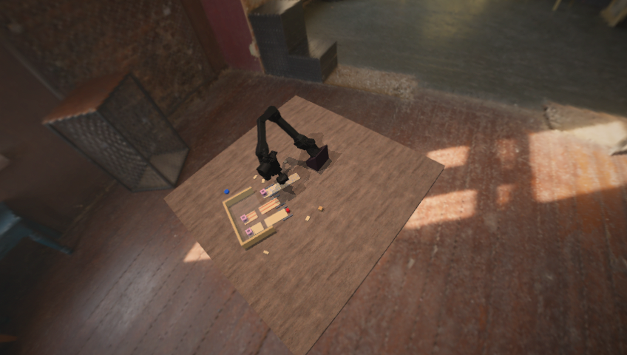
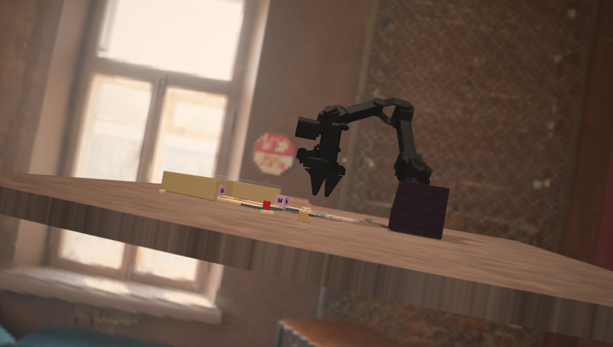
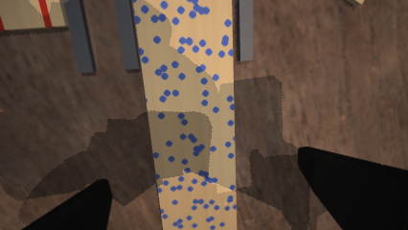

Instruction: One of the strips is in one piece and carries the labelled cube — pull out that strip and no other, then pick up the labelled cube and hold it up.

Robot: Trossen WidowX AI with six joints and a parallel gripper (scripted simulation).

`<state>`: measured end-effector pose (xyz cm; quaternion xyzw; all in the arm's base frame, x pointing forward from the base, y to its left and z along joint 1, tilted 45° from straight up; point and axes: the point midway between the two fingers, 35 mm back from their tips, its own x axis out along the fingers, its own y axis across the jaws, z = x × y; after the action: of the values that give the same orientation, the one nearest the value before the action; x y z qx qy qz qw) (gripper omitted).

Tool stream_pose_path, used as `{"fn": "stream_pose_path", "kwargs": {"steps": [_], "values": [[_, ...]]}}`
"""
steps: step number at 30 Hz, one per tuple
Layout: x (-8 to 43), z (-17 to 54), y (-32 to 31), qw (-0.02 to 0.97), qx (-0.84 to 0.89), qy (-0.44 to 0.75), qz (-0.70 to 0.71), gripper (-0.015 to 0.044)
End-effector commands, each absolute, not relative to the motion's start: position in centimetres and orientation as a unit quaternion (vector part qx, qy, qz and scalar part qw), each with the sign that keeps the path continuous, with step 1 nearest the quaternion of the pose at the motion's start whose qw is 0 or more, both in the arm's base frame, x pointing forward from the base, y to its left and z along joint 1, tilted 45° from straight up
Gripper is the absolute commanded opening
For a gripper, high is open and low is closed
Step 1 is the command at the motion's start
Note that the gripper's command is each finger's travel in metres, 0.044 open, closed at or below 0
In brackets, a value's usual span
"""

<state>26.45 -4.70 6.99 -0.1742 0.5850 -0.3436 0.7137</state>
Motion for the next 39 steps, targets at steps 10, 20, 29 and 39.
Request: {"fn": "stream_pose_path", "kwargs": {"steps": [10,20,29,39], "values": [[31.3,9.0,-5.4,0.713,-0.178,0.585,-0.343,0.044],[35.3,10.6,-5.9,0.714,-0.178,0.584,-0.344,0.044],[37.9,11.5,-6.3,0.714,-0.178,0.583,-0.344,0.0387],[38.1,10.4,-7.4,0.714,-0.177,0.583,-0.344,0.025]]}}
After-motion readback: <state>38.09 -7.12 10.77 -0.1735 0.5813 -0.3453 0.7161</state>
